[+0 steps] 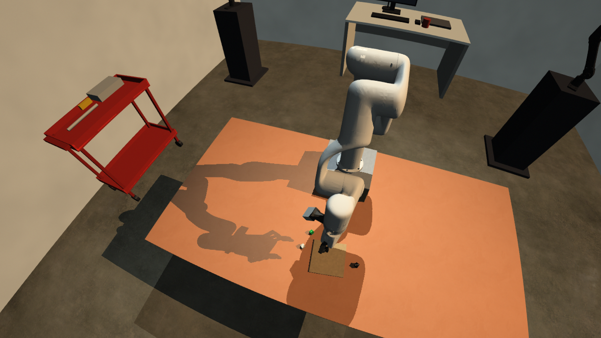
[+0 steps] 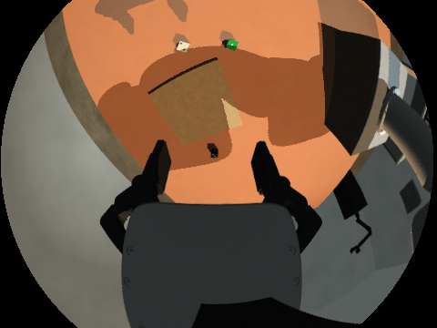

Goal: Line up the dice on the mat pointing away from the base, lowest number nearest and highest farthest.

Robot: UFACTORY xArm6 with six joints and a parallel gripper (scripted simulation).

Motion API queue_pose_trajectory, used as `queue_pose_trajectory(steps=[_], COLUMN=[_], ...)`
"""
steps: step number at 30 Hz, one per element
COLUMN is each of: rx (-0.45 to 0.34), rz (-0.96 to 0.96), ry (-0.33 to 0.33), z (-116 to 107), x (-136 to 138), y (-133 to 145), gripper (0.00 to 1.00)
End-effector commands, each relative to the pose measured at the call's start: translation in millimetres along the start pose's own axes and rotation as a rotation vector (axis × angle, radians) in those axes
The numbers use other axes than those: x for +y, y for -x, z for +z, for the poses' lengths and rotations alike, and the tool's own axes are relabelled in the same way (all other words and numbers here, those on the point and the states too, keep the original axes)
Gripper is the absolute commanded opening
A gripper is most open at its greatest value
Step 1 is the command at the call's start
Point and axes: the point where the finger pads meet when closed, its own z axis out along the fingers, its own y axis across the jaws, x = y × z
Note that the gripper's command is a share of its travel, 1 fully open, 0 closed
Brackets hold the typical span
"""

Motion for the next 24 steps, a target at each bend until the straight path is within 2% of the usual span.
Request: queue_pose_trajectory(steps=[1,2,3,5,6,8,24], rx=[-0.003,-0.003,-0.004,-0.004,-0.004,-0.004,-0.004], rz=[0.137,0.137,0.205,0.205,0.249,0.27,0.273], ry=[-0.011,-0.011,-0.01,-0.01,-0.01,-0.009,-0.009], z=[0,0,2,2,3,4,4], x=[10,10,20,20,27,30,31], y=[-55,-55,-78,-78,-92,-99,-100], gripper=[1.0,1.0,1.0,1.0,1.0,1.0,1.0])
